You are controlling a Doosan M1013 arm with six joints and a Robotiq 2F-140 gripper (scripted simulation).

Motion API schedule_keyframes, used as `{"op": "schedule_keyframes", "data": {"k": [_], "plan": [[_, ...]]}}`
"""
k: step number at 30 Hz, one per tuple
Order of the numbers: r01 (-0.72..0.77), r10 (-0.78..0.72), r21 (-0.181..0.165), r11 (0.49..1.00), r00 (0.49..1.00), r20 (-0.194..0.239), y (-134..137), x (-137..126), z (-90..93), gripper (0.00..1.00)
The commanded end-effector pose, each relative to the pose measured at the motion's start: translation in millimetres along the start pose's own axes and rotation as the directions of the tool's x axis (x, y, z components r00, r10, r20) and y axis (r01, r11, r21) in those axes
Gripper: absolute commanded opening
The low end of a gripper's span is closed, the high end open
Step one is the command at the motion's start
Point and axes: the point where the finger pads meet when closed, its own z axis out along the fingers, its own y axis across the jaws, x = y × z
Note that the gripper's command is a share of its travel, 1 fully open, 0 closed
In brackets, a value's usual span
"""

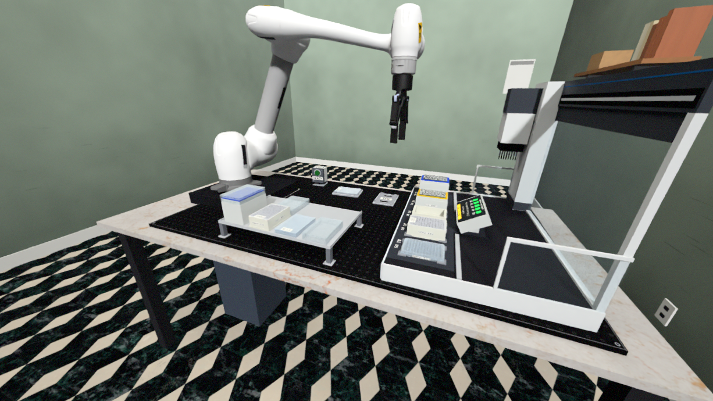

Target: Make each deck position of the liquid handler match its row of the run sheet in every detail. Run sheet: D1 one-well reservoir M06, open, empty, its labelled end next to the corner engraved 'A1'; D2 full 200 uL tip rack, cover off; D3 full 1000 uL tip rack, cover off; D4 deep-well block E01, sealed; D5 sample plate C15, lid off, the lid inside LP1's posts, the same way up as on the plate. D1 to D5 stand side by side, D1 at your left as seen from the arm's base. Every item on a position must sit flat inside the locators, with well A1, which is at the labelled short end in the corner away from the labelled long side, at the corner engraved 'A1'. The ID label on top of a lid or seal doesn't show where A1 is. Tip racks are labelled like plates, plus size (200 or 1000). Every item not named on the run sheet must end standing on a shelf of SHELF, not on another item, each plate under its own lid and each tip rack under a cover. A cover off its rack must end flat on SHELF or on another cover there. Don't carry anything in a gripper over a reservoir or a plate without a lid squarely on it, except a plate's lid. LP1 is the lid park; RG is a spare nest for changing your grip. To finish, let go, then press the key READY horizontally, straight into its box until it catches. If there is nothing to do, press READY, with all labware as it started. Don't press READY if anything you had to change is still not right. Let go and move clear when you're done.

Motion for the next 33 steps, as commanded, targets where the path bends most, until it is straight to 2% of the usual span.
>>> {"op": "schedule_keyframes", "data": {"k": [1, 9, 17, 19, 30, 33], "plan": [[0.048, -0.048, 0.001, 0.999, 0.999, -0.001, -2.8, 0.0, -1.2, 0.66], [0.187, -0.187, 0.001, 0.982, 0.982, -0.002, -2.8, 0.0, -1.2, 0.66], [0.341, -0.341, 0.001, 0.94, 0.94, -0.002, -2.8, 0.0, -1.2, 0.66], [0.341, -0.341, 0.001, 0.94, 0.94, -0.002, -2.8, 0.0, -1.2, 0.66], [0.527, -0.527, 0.0, 0.85, 0.85, -0.002, -2.8, 0.0, -1.2, 0.66], [0.577, -0.577, 0.0, 0.817, 0.817, -0.002, -17.7, -1.8, -1.2, 0.66]]}}
